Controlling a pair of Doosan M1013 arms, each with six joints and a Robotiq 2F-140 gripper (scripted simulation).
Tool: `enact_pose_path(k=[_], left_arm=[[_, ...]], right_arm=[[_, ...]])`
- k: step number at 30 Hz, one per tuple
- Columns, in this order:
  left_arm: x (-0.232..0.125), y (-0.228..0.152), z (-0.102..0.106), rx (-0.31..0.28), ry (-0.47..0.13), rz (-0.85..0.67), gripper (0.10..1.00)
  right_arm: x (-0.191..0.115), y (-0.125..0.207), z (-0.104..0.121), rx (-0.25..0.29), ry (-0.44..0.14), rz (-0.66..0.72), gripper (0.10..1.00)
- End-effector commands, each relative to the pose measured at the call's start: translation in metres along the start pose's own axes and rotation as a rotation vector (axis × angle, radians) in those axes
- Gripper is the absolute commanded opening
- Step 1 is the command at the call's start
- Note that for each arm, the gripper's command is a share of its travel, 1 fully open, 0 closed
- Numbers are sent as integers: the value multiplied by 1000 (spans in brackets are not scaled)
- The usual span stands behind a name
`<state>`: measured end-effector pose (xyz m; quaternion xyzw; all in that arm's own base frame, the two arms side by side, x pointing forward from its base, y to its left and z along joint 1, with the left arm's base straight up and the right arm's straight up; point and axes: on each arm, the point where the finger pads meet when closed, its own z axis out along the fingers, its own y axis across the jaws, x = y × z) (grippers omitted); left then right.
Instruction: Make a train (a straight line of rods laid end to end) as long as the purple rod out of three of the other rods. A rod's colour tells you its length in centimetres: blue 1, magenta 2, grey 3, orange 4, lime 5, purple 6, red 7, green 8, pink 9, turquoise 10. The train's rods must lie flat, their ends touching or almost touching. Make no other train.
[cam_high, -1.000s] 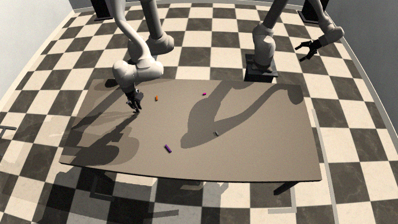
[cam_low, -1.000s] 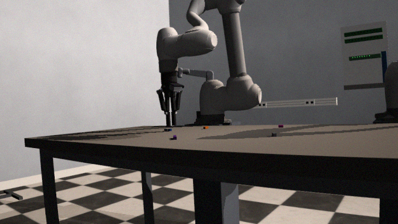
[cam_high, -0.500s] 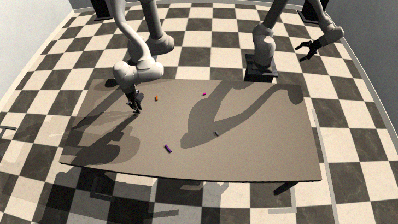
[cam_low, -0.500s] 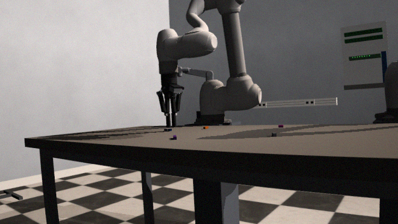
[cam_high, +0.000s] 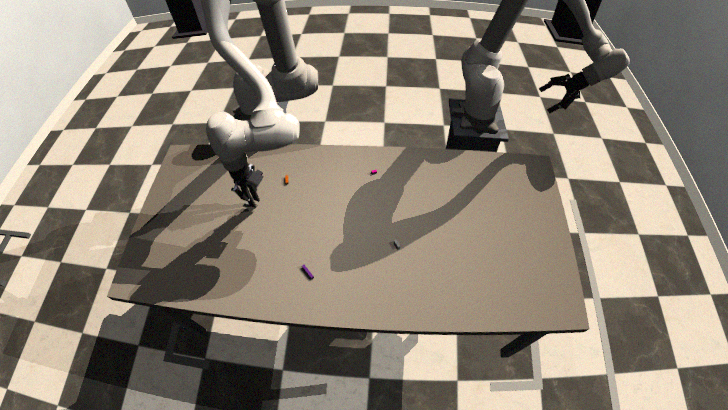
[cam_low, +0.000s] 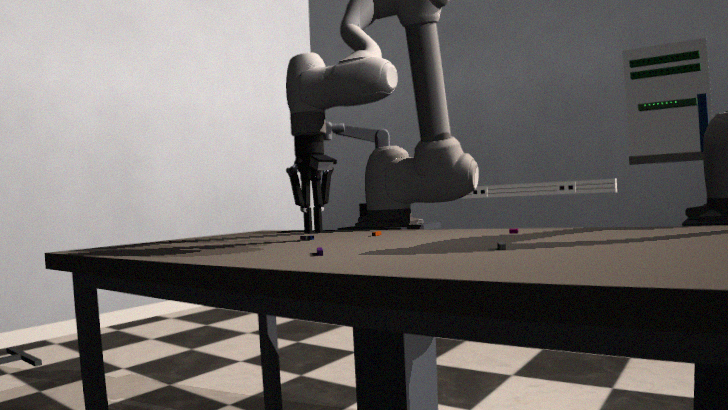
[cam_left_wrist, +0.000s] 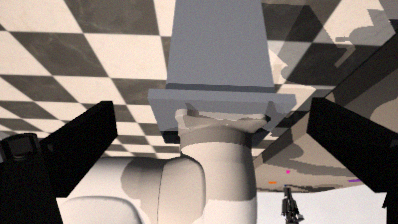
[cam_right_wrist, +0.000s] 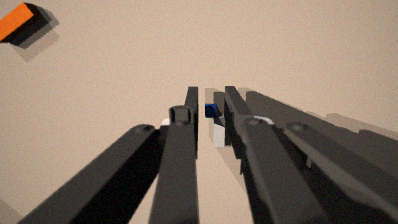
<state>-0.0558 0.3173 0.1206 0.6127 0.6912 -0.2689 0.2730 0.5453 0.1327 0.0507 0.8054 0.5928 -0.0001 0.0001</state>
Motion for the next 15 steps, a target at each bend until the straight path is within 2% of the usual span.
enact_pose_path(k=[1, 15], left_arm=[[0, 0, 0, 0, 1, 0, 1000], [0, 0, 0, 0, 1, 0, 1000]], right_arm=[[0, 0, 0, -1, 1, 0, 231], [0, 0, 7, -1, 1, 0, 231]])
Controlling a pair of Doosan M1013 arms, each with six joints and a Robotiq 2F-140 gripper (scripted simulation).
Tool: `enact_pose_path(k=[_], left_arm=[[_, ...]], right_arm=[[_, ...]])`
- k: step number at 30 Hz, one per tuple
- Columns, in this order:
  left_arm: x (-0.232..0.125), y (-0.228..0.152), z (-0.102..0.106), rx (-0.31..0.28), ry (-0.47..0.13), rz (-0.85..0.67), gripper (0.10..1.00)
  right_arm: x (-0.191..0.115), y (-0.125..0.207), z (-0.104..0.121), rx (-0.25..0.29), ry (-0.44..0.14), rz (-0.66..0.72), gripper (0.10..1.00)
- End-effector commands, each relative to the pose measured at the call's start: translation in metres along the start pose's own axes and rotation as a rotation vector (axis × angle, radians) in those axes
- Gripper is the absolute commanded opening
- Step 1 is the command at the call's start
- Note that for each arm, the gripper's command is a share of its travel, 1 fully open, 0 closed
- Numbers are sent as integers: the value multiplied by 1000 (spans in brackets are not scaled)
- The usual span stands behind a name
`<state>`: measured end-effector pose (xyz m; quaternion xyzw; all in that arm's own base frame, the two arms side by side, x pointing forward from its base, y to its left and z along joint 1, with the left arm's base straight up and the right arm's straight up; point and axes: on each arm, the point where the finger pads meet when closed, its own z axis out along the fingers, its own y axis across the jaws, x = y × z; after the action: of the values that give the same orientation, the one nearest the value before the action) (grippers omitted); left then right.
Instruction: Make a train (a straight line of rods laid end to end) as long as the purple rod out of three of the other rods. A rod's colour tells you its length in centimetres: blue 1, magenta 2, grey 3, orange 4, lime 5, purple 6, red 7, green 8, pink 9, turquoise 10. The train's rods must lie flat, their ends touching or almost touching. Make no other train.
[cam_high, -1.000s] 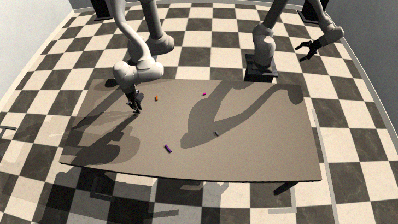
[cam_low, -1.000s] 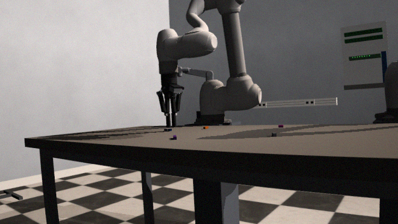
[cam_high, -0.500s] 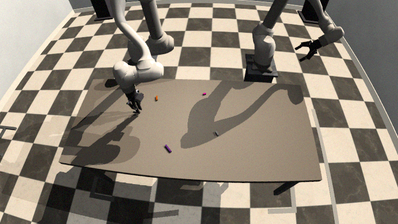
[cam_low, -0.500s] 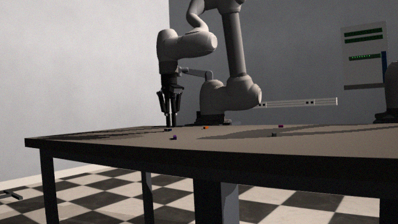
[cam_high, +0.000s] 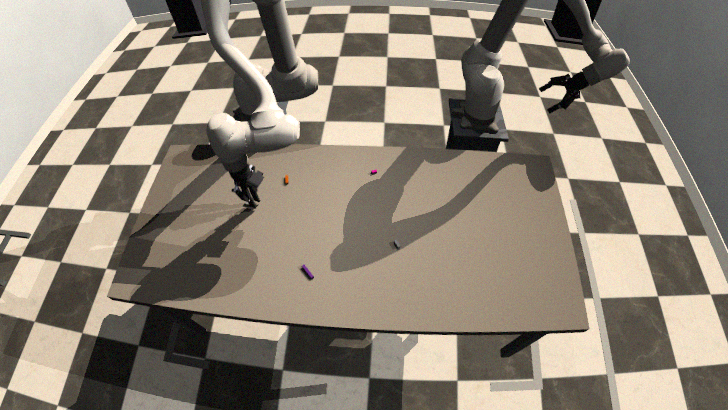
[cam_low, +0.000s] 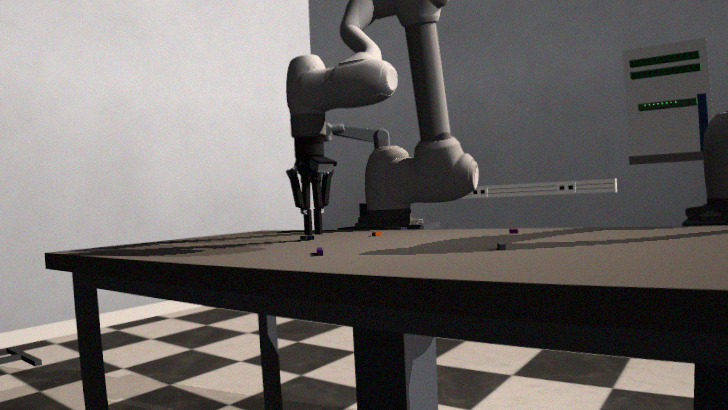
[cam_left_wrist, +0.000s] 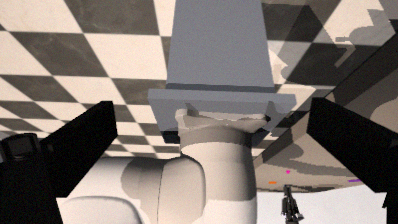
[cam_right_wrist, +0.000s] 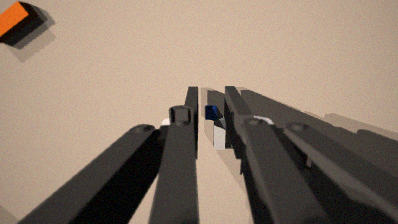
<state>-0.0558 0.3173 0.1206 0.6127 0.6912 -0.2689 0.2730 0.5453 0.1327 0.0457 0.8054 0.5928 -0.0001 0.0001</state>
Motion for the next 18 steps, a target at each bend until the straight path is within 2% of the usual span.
enact_pose_path(k=[1, 18], left_arm=[[0, 0, 0, 0, 1, 0, 1000], [0, 0, 0, 0, 1, 0, 1000]], right_arm=[[0, 0, 3, -1, 1, 0, 231], [0, 0, 9, -1, 1, 0, 231]])
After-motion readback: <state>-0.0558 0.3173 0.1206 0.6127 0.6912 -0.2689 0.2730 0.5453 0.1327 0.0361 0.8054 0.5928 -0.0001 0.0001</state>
